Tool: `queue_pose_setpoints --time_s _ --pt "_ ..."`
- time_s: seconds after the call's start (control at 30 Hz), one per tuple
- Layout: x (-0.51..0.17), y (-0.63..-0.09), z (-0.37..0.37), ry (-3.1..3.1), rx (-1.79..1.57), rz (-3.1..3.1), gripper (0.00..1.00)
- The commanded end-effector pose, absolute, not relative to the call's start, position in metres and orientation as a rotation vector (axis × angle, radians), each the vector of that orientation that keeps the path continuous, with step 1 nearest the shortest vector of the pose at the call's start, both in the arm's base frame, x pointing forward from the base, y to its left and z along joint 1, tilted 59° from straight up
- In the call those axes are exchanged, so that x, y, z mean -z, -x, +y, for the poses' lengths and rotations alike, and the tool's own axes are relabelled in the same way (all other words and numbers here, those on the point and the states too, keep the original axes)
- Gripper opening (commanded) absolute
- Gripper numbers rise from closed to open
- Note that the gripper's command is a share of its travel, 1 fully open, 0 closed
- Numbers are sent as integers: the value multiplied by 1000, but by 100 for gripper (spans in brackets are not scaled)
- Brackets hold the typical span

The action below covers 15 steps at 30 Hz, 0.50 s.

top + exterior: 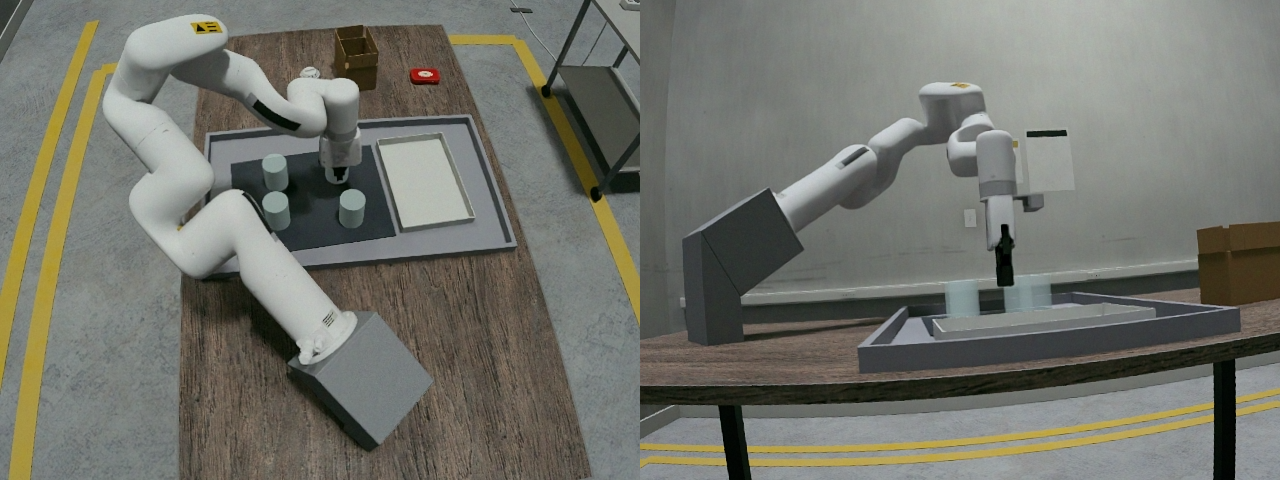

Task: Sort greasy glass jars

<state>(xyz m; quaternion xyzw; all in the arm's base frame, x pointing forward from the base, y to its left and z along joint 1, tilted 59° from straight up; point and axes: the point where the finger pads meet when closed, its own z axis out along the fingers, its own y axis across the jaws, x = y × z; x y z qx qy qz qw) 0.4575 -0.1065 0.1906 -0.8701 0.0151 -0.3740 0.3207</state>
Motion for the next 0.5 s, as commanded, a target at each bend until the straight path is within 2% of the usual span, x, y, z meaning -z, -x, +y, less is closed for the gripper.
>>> queue_pose_setpoints --time_s 0.0,0.47 --pt "-192 -459 -109 2287 987 43 0" --pt "-196 -462 -110 2287 987 43 0"
